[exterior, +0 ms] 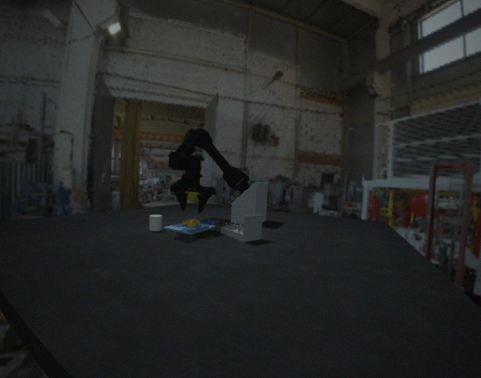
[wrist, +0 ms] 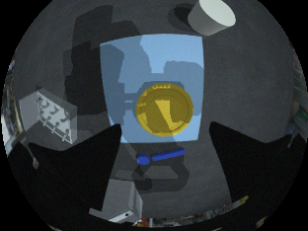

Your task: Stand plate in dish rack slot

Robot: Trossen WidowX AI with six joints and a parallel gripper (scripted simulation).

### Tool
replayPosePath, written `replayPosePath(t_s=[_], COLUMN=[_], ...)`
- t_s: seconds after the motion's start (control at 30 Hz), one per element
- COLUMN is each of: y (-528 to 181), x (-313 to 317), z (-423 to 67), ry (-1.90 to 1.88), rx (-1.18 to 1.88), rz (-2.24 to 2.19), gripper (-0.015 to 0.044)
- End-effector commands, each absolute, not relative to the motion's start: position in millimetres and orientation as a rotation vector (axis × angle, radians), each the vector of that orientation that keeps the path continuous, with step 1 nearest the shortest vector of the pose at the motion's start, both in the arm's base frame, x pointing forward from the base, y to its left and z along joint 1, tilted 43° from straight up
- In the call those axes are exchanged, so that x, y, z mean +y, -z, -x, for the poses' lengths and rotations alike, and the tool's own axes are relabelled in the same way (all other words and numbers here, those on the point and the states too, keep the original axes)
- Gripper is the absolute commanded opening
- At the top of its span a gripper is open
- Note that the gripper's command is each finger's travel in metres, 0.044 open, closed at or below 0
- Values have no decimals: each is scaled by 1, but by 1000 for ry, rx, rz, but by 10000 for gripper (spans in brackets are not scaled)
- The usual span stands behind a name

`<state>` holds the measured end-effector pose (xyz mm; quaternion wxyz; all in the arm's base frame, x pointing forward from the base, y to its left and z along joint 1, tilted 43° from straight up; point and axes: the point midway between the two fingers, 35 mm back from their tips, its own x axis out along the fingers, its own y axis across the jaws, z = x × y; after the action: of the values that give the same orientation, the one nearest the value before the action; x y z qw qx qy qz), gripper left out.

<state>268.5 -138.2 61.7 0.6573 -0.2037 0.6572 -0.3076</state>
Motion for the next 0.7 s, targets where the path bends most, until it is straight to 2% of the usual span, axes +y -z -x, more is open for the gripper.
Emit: replayPosePath(t_s=[0.0,0.67], y=[-55,-33], x=[-143,-165], z=[-267,-265], ry=[696,698], rx=[1497,1496], rz=[469,470], gripper=[400,400])
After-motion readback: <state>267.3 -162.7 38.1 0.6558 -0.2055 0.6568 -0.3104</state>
